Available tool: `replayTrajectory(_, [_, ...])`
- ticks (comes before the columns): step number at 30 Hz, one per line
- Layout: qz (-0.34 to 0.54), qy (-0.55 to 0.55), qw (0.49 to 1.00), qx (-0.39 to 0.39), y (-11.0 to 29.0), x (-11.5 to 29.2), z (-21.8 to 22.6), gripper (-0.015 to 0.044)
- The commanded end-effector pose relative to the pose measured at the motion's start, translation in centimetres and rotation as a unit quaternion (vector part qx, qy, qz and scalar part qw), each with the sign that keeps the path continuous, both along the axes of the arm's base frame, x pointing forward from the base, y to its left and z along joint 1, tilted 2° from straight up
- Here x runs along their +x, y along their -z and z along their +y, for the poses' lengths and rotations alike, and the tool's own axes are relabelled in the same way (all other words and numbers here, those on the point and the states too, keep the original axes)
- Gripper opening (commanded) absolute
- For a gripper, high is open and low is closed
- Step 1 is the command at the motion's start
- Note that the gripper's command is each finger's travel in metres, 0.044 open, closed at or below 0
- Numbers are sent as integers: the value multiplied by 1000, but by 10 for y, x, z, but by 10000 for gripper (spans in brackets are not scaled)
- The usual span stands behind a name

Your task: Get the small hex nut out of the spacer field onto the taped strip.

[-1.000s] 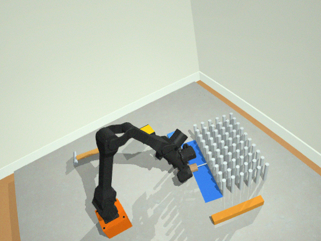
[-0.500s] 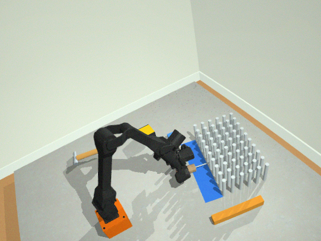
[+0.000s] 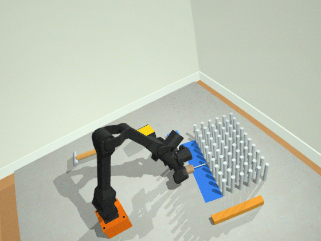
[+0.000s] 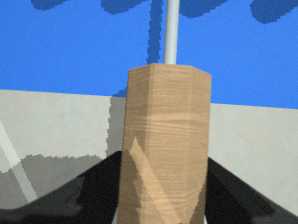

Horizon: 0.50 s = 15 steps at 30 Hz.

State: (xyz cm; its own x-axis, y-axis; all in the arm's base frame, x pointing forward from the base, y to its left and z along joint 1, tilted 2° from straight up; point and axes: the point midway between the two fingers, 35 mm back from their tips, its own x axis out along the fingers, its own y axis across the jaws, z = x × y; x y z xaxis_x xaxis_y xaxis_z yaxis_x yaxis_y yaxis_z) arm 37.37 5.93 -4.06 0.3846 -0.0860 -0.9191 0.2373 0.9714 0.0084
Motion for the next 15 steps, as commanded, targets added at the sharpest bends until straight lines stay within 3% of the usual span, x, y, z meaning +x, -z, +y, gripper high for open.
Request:
replayTrajectory(1, [0,2,1000,0,-1,-4,0,0])
replayTrajectory(15, [1,2,1000,0,-1,-12,2,0])
